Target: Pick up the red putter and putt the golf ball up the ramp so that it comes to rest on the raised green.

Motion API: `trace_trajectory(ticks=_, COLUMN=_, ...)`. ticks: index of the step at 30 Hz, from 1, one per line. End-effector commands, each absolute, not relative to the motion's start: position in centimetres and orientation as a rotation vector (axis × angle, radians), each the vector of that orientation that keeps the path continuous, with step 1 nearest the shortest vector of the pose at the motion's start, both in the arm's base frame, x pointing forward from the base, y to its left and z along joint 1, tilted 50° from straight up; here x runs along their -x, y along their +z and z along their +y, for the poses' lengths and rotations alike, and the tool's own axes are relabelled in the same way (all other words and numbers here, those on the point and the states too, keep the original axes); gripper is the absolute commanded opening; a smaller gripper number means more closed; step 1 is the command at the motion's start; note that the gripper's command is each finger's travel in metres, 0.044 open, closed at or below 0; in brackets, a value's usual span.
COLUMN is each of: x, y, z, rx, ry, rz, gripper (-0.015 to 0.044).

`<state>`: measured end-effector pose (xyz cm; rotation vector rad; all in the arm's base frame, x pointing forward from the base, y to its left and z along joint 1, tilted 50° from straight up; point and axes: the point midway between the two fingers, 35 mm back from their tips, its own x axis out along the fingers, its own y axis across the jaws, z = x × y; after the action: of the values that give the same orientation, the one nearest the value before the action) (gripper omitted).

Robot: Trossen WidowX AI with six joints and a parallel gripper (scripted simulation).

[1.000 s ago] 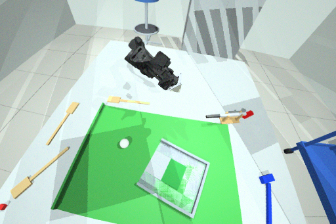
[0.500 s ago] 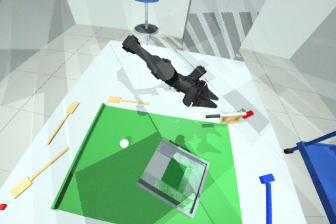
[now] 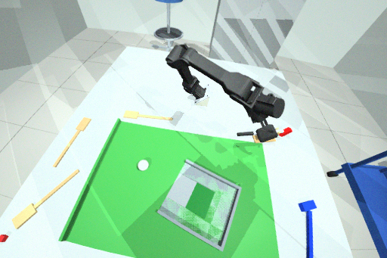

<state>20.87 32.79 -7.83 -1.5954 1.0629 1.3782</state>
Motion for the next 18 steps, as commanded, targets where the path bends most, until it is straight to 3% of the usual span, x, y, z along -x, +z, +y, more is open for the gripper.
trace_trajectory(ticks=1, x=-18.9, y=-11.5, z=31.0, rx=1.755, ry=1.290, rz=1.300, gripper=0.0440)
trace_trajectory(ticks=5, x=-17.3, y=-13.9, z=29.2, rx=1.911, ry=1.186, rz=1.470, gripper=0.0440)
trace_trajectory(ticks=18, x=-17.9, y=-15.8, z=27.7, rx=1.919, ry=1.179, rz=1.478, gripper=0.0440)
